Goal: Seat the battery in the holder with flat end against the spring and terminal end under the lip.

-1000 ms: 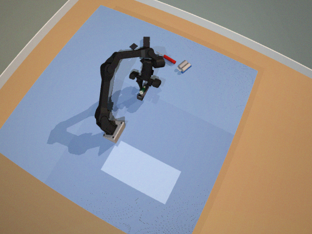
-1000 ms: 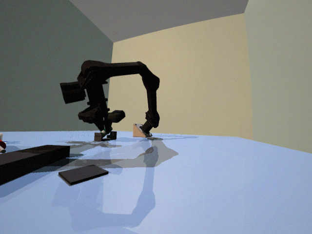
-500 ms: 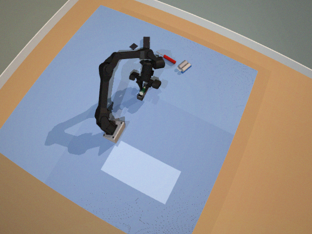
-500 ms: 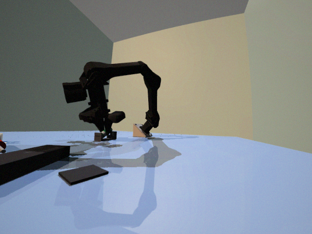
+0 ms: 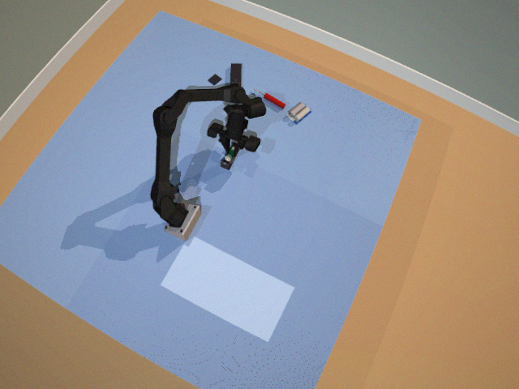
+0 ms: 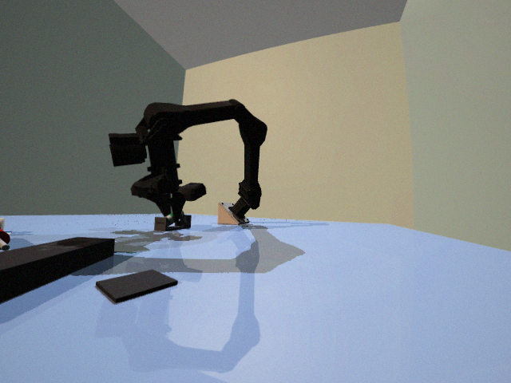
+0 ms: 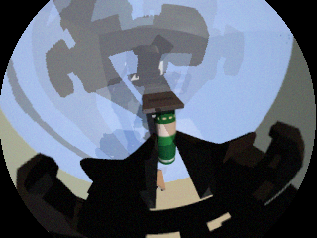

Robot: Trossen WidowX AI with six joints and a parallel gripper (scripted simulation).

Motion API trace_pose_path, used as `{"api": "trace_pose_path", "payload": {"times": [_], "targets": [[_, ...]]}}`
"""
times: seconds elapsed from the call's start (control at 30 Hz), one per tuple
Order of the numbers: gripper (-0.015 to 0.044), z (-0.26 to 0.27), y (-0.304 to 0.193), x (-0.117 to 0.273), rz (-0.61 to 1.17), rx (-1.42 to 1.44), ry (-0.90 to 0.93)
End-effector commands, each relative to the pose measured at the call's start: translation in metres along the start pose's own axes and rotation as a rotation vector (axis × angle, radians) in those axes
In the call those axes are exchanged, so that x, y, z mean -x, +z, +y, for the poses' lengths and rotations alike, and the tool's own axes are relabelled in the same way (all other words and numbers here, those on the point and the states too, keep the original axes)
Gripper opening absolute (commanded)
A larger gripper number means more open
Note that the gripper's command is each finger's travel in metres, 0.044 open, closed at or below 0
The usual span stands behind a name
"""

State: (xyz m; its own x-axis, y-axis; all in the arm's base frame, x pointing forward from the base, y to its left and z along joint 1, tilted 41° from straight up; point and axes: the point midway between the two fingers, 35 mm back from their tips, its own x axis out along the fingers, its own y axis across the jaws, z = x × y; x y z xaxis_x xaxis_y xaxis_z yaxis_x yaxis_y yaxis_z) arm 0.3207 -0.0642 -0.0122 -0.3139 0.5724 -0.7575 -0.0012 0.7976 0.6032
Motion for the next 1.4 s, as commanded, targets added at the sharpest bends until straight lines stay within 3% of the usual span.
{"api": "trace_pose_path", "payload": {"times": [0.0, 1.37], "targets": [[0.0083, 0.0003, 0.0043, 0.0005, -0.037, 0.003, -0.002], [0.0083, 0.0009, -0.0008, -0.007, -0.22, -0.008, -0.008]]}}
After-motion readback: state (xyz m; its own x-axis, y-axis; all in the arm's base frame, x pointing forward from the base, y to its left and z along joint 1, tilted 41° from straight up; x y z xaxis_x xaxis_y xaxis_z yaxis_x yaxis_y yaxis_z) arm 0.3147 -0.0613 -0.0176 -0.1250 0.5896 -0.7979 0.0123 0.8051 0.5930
